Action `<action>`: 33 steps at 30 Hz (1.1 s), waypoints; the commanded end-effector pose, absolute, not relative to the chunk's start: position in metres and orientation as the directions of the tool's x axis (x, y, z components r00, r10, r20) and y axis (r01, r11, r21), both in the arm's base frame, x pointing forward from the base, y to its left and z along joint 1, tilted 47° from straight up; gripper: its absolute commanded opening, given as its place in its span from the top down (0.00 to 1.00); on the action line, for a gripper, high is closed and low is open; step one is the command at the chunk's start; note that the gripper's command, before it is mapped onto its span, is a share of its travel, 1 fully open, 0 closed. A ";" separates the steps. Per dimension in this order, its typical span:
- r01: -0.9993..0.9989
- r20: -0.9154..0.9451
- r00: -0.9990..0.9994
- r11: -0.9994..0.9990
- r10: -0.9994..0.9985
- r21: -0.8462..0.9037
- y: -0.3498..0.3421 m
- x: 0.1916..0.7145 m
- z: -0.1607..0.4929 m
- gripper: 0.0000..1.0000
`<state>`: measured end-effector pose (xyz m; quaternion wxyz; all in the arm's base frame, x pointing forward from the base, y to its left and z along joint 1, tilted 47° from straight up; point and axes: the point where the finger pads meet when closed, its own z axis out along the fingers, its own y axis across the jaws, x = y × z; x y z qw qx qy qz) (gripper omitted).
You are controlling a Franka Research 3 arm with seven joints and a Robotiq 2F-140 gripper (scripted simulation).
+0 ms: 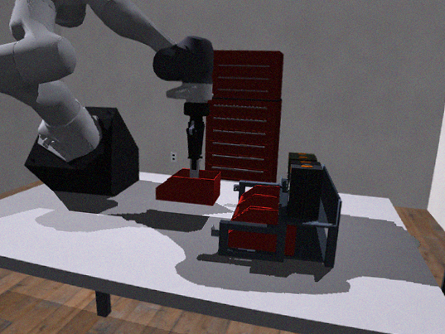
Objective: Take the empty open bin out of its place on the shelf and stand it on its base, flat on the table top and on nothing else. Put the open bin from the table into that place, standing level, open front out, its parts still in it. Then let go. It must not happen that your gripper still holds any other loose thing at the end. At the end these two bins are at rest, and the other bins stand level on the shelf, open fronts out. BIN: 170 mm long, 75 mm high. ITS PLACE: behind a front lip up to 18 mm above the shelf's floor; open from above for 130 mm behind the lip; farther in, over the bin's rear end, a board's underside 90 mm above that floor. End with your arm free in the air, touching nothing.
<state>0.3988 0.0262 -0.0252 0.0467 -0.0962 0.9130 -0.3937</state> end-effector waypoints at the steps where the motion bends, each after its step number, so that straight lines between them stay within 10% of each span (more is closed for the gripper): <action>1: -0.145 -0.015 -0.974 0.672 -0.227 -0.727 0.022 0.405 -0.031 1.00; 33: -0.145 -0.015 -0.974 0.672 -0.227 -0.727 -0.012 0.414 -0.065 1.00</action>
